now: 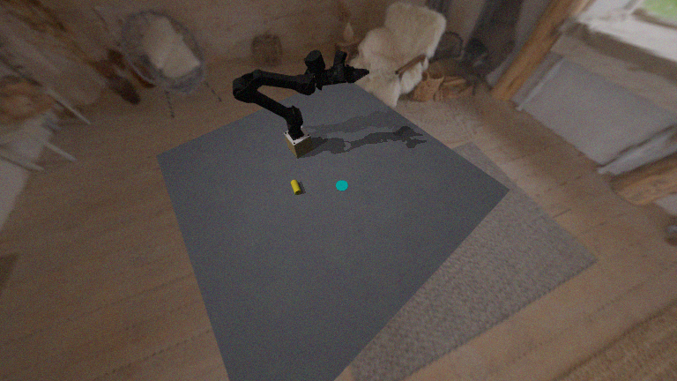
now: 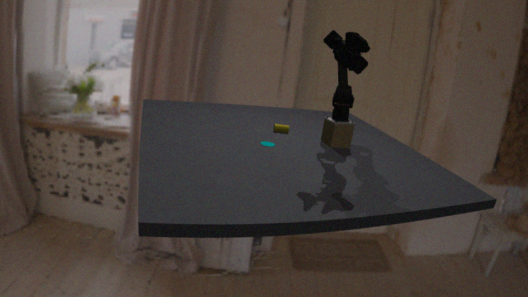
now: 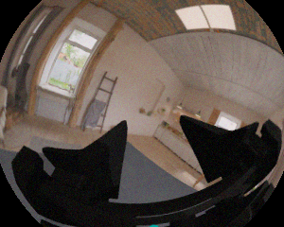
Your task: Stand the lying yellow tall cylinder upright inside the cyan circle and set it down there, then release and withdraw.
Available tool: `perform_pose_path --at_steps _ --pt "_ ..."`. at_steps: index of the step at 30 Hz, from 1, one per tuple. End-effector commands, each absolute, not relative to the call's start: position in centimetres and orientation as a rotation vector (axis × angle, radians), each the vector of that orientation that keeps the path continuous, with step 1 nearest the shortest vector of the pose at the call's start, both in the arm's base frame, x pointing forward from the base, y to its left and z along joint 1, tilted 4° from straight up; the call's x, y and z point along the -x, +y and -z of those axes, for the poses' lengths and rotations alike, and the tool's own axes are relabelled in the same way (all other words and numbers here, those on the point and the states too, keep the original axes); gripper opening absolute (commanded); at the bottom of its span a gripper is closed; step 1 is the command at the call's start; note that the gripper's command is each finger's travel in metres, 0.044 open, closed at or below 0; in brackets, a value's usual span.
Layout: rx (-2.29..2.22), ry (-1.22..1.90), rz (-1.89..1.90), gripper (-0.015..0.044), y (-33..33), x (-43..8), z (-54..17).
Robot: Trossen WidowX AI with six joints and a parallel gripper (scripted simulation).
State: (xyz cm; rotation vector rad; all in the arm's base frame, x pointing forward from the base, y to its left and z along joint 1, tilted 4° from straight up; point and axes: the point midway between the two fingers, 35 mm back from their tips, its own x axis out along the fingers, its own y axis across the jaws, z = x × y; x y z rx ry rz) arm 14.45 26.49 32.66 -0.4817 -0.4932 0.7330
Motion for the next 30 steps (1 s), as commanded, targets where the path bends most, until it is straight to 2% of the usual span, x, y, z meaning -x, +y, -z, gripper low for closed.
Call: perform_pose_path --at_steps 1,9,16,23,30 --pt "0.604 -0.317 -0.662 0.0309 25.8 -19.7 -29.7" --pt "0.737 0.125 -0.484 0.0309 19.2 -29.4 -22.9" --pt "0.691 0.554 -0.309 0.0309 9.3 -33.9 -17.0" --pt "0.490 0.972 -0.122 0.0309 -1.5 -33.1 -12.0" --pt "0.142 1.333 0.065 0.0309 -10.3 -27.9 -8.6"
